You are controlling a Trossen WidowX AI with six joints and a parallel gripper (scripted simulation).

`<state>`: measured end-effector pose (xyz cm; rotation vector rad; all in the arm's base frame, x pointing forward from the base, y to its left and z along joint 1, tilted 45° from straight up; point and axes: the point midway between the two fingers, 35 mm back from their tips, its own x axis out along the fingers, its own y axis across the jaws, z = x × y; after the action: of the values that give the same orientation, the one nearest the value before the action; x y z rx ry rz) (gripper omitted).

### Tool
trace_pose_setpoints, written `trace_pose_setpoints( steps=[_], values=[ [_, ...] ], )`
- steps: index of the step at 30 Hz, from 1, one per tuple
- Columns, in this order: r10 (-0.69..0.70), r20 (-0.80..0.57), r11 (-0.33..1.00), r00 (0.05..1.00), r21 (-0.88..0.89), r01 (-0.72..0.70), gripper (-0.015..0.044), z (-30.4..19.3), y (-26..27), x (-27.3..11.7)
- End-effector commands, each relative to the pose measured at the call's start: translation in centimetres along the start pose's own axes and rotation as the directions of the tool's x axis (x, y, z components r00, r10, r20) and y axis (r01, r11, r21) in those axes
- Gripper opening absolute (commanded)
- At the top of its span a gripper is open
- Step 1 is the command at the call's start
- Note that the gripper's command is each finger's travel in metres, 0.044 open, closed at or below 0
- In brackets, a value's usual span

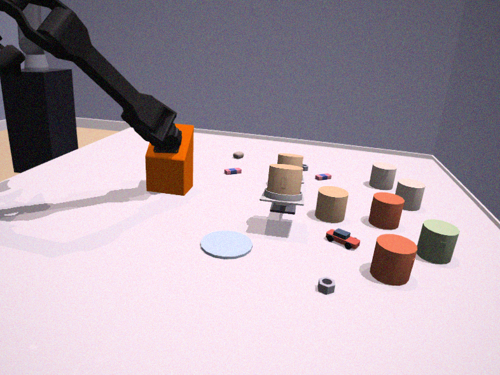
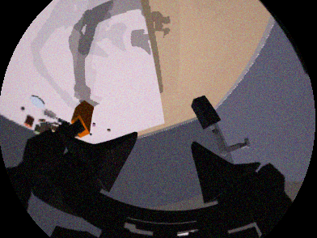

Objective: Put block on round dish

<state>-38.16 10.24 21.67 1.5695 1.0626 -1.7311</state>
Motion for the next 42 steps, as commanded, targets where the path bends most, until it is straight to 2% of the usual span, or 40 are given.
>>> trace_pose_setpoints(
  steps=[1,2,10,19,31,42],
  values=[
    [0.0,-0.001,1.0,1.0,0.004,0.0,0.0426,-0.1,0.0,0.0],
    [0.0,-0.003,1.0,1.0,0.018,0.0,0.044,-0.3,0.0,0.0],
    [0.009,-0.066,0.972,0.998,0.234,0.007,0.044,-4.5,0.2,0.6],
    [0.044,-0.165,0.864,0.985,0.501,0.045,0.044,-11.1,0.9,1.6],
    [0.126,-0.278,0.613,0.952,0.776,0.145,0.044,-19.4,3.7,2.6],
    [0.224,-0.351,0.32,0.909,0.908,0.272,0.044,-25.9,7.8,3.1]
  ],
)
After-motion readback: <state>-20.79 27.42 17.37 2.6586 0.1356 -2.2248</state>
